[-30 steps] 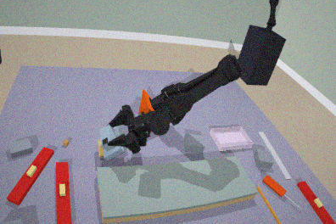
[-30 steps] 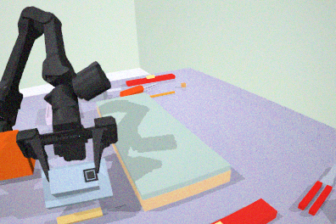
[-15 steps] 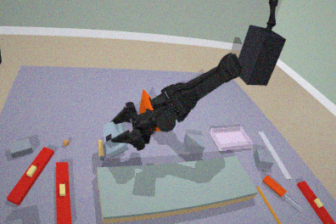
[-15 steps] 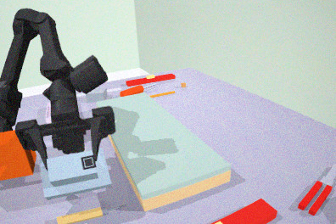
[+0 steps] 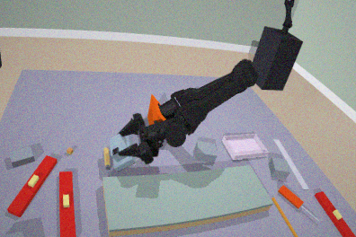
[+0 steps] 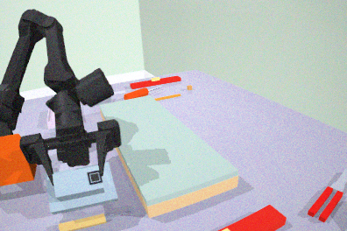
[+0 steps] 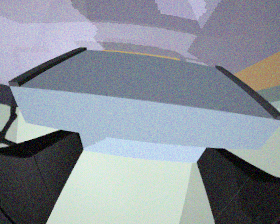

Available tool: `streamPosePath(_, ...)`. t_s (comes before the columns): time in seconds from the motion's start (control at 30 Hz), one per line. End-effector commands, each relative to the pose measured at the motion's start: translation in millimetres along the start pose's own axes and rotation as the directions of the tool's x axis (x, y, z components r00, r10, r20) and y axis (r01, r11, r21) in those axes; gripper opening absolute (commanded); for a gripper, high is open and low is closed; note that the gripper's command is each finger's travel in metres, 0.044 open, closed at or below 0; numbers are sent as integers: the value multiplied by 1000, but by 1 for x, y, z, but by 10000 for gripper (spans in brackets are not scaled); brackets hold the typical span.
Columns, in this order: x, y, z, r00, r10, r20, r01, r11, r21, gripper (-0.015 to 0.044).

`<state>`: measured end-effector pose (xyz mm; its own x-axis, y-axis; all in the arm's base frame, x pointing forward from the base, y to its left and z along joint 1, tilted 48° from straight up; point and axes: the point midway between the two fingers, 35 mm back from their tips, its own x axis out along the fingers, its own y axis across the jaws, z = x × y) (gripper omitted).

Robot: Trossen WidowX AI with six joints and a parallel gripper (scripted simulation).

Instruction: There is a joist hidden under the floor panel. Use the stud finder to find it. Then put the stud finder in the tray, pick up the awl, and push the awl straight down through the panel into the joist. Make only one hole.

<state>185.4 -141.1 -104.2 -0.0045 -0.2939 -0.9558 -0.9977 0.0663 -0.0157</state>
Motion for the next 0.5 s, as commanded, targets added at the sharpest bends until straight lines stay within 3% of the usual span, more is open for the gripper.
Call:
streamPosePath(0.0,2,2,5,1000,2,-8,-2,1000,7,0)
streamPosePath(0.2,4,2,11,1000,2,-5,-2,1000,8,0)
streamPosePath(0.47,5,1,14,1000,0,5,0,1000,0,210)
